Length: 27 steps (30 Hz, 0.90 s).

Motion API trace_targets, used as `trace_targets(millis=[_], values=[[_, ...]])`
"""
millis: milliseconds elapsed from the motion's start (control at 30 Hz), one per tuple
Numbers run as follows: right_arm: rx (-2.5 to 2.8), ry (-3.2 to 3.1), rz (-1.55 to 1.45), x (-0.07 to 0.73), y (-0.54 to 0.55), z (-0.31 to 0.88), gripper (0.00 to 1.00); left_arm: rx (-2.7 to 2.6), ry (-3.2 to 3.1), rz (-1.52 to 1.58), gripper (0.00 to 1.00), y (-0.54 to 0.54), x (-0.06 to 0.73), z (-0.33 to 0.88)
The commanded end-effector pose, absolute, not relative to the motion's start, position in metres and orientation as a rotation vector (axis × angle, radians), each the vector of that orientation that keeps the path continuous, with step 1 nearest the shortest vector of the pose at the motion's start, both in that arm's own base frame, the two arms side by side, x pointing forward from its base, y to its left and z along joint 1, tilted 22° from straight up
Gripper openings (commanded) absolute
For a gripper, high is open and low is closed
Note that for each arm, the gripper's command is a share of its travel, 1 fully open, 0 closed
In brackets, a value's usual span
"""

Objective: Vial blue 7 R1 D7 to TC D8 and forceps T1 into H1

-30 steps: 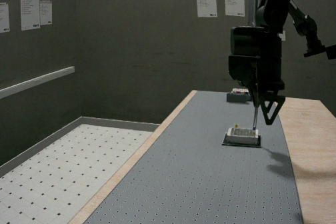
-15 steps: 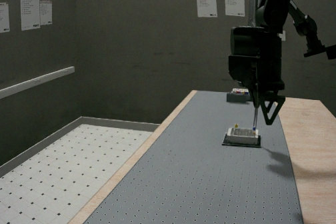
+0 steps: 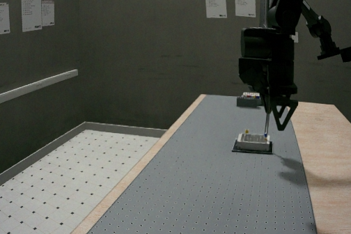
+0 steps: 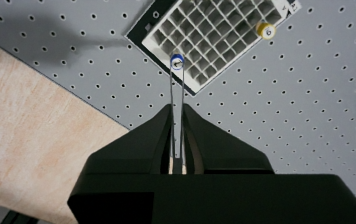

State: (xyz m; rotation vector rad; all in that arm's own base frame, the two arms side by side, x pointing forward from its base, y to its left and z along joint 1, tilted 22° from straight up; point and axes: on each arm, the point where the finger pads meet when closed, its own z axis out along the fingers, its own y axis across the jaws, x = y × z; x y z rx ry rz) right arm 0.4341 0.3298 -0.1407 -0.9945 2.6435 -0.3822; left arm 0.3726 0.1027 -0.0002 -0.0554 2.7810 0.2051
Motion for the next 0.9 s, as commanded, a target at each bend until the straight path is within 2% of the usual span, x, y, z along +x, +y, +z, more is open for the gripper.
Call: trace_targets(millis=[0, 867], values=[[-0.994, 2.666, -0.403, 0.4363, 0.3161, -0.1605, 0.09, -0.043, 2.766, 0.211, 1.0, 0.1032, 0.3793, 0.0047], [-0.992, 2.663, -0.4, 0.4389, 0.3166, -0.1642, 0.09, -0.043, 2.766, 0.211, 1.0, 0.1032, 0.3793, 0.0047]])
